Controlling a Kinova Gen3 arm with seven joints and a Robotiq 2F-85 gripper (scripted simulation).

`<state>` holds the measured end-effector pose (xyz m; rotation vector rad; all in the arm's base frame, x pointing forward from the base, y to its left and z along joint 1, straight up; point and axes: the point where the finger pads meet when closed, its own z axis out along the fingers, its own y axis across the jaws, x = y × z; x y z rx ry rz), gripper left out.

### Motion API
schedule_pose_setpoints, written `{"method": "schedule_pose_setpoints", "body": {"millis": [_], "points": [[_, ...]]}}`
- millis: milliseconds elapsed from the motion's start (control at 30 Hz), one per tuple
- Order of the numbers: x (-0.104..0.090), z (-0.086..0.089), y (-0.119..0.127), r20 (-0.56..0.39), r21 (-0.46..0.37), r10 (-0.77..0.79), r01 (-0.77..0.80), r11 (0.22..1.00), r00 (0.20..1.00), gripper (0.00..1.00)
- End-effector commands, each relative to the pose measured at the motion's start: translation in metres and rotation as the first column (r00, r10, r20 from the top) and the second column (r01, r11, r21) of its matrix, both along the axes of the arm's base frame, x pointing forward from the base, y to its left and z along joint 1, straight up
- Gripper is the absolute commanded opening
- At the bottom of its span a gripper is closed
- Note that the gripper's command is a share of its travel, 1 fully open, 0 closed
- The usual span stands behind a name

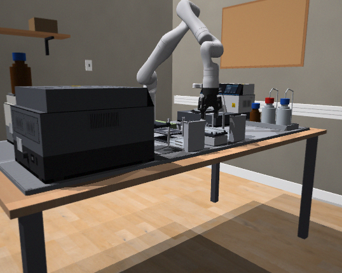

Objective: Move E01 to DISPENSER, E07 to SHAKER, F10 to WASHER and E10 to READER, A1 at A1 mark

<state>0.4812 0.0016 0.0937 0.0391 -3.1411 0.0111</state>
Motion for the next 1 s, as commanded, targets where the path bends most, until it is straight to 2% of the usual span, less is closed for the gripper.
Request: {"method": "schedule_pose_setpoints", "body": {"millis": [0,500,967], "points": [[0.001,-0.002,0.0,0.002,0.0,0.0,0.0,1.0,1.0,1.0],[0.001,-0.02,0.0,0.002,0.0,0.0,0.0,1.0,1.0,1.0],[0.001,-0.02,0.0,0.002,0.0,0.0,0.0,1.0,1.0,1.0]]}}
